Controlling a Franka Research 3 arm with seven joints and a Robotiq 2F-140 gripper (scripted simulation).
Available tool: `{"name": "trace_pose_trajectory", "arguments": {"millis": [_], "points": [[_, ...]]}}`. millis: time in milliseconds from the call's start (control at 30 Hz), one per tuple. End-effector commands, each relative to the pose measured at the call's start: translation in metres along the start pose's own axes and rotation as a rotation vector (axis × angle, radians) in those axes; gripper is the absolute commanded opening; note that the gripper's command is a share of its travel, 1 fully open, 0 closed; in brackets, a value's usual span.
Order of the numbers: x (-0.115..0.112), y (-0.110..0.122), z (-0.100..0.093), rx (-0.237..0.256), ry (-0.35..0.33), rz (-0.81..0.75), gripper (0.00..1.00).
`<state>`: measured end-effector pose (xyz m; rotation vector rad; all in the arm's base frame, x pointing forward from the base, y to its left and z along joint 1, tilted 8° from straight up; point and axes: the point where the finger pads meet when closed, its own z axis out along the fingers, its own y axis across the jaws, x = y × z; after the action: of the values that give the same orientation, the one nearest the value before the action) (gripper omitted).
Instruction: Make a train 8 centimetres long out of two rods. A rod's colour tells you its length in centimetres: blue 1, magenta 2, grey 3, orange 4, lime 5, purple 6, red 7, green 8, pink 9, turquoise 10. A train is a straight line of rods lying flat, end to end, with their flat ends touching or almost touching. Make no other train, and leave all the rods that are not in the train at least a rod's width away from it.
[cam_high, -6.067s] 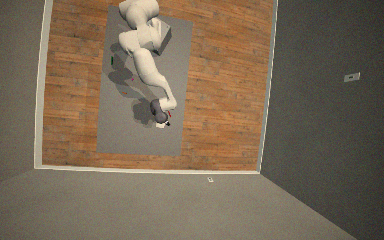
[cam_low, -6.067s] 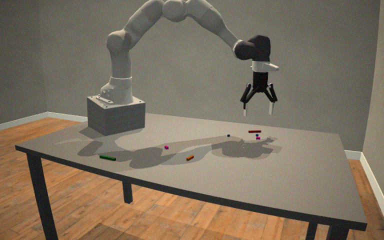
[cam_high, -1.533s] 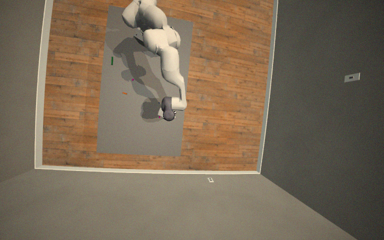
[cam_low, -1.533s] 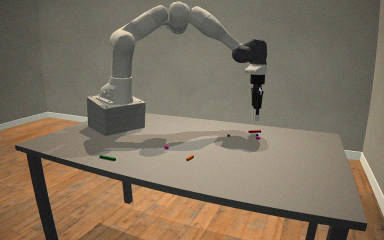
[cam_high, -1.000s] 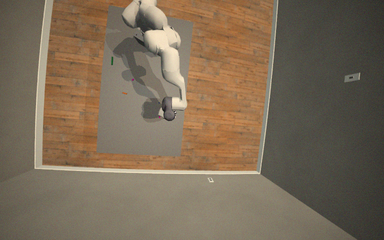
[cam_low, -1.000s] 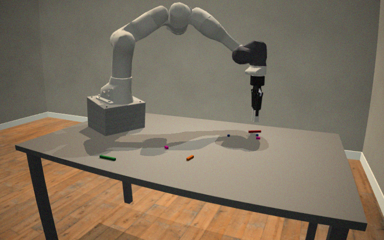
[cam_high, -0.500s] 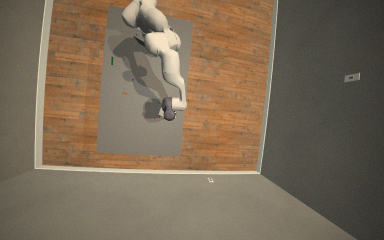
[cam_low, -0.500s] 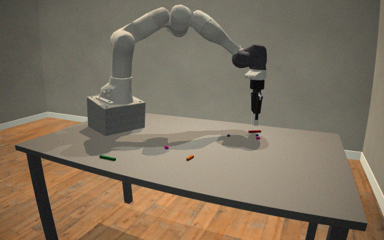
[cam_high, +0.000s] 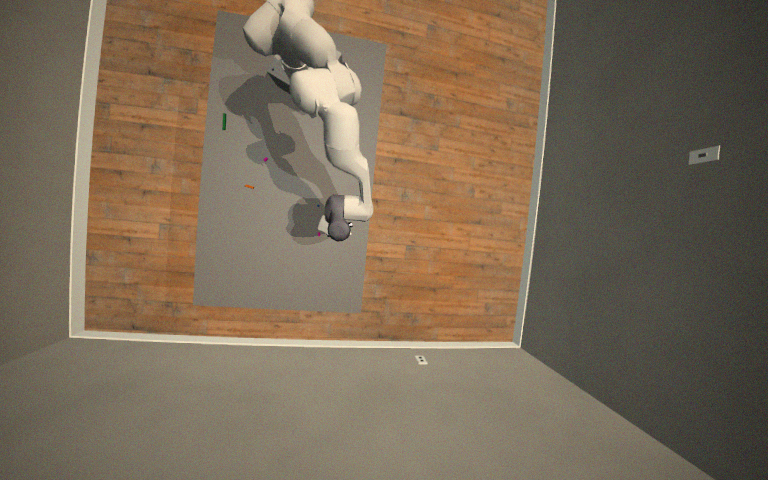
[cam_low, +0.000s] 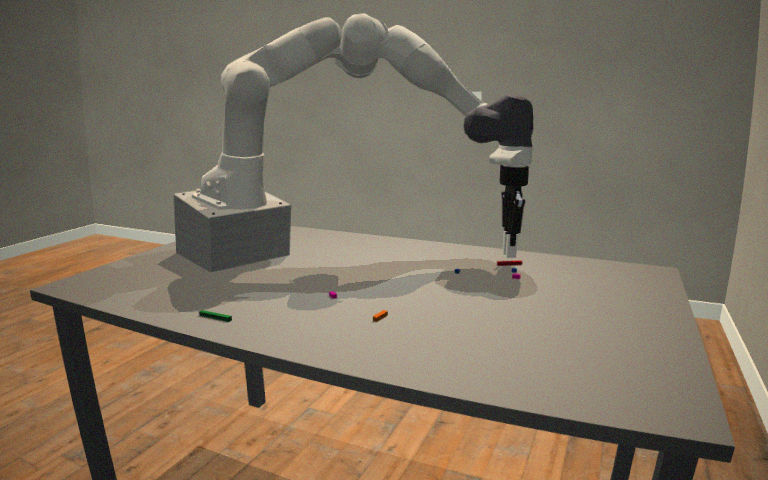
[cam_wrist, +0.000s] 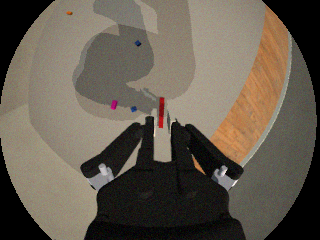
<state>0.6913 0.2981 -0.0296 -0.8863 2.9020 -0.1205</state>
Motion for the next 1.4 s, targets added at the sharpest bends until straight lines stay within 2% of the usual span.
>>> {"name": "trace_pose_trajectory", "arguments": {"millis": [0, 1367], "points": [[-0.0017, -0.0010, 0.0038, 0.000, -0.005, 0.001, 0.23], [-0.0017, -0.0010, 0.0073, 0.000, -0.005, 0.001, 0.23]]}}
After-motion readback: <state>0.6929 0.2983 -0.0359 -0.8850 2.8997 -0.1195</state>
